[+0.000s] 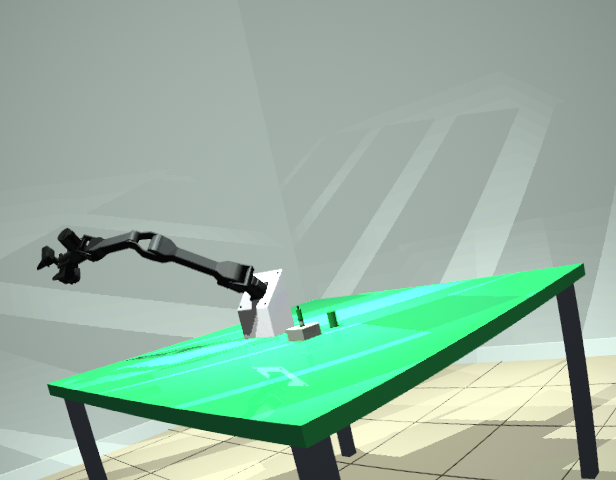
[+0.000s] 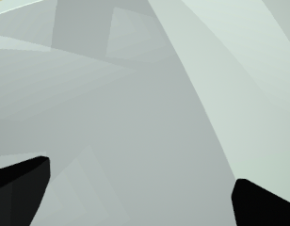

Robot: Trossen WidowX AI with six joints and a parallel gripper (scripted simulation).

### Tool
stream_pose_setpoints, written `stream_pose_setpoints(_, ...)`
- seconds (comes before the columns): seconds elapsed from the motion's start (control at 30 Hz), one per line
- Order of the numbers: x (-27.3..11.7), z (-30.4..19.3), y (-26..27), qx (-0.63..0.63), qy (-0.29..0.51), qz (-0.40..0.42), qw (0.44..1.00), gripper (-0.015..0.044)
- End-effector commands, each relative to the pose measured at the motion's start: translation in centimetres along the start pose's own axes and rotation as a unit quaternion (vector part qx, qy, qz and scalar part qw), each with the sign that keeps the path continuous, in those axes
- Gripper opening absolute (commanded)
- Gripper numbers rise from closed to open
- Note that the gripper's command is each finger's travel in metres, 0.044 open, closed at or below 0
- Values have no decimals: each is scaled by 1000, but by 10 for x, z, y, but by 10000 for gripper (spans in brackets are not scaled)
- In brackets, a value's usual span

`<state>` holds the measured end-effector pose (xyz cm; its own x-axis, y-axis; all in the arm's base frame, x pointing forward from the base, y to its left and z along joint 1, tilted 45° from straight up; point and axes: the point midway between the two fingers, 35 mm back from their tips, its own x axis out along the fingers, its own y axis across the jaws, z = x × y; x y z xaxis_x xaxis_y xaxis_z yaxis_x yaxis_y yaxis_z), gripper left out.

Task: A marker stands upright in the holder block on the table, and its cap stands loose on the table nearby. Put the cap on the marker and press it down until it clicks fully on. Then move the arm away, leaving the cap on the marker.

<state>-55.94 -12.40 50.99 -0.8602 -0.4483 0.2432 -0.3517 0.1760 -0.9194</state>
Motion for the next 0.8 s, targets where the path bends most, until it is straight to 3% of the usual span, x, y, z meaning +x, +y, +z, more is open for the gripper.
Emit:
stream_pose_setpoints(0.0, 0, 0, 0, 1, 0, 1, 1000, 374)
stream_pose_setpoints(0.17, -4, 18, 10, 30, -13, 29, 999, 242)
stream_pose_setpoints(0.47, 1, 168, -27, 146, -118, 32, 982, 241)
stream_pose_setpoints(0.77, -37, 309, -70, 247, -224, 55, 941, 241)
